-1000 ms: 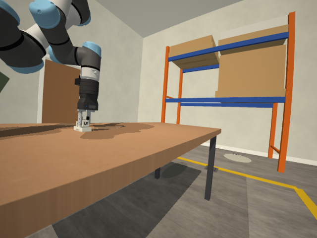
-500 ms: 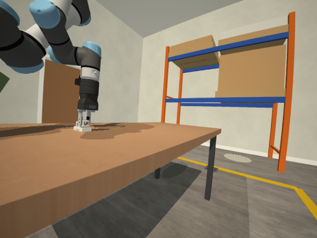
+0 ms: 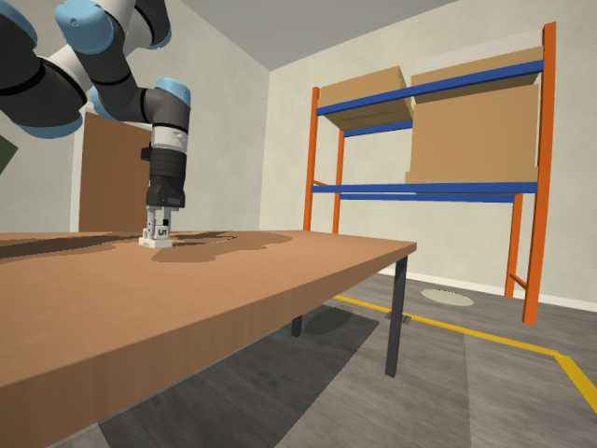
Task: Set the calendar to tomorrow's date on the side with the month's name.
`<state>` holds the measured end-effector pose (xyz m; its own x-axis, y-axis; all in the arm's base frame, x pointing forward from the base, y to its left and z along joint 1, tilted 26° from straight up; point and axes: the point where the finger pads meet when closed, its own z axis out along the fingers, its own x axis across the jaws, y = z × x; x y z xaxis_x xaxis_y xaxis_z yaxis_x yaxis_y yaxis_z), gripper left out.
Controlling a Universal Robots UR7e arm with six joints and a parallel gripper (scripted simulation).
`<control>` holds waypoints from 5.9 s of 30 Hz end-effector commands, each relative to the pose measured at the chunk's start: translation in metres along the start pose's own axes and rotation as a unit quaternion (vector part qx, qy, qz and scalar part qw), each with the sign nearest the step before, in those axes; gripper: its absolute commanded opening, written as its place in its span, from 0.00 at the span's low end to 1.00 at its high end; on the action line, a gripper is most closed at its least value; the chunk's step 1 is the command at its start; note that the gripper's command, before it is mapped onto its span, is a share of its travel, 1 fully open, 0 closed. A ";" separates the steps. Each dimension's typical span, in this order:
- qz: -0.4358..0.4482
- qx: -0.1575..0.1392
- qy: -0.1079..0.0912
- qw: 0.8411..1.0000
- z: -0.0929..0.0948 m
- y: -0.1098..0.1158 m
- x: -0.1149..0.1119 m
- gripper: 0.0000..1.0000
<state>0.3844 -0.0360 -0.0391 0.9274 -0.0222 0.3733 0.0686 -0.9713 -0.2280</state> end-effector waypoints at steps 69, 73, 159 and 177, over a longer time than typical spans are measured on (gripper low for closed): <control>-0.002 -0.001 0.001 1.000 0.010 0.001 0.002 0.57; -0.002 -0.001 0.001 1.000 0.010 0.001 0.002 0.57; -0.001 -0.001 0.001 1.000 0.004 0.002 0.002 0.87; -0.001 -0.002 0.001 1.000 -0.030 0.002 0.002 0.87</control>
<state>0.3810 -0.0429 -0.0211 0.9243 -0.0189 0.3811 0.0697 -0.9736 -0.2173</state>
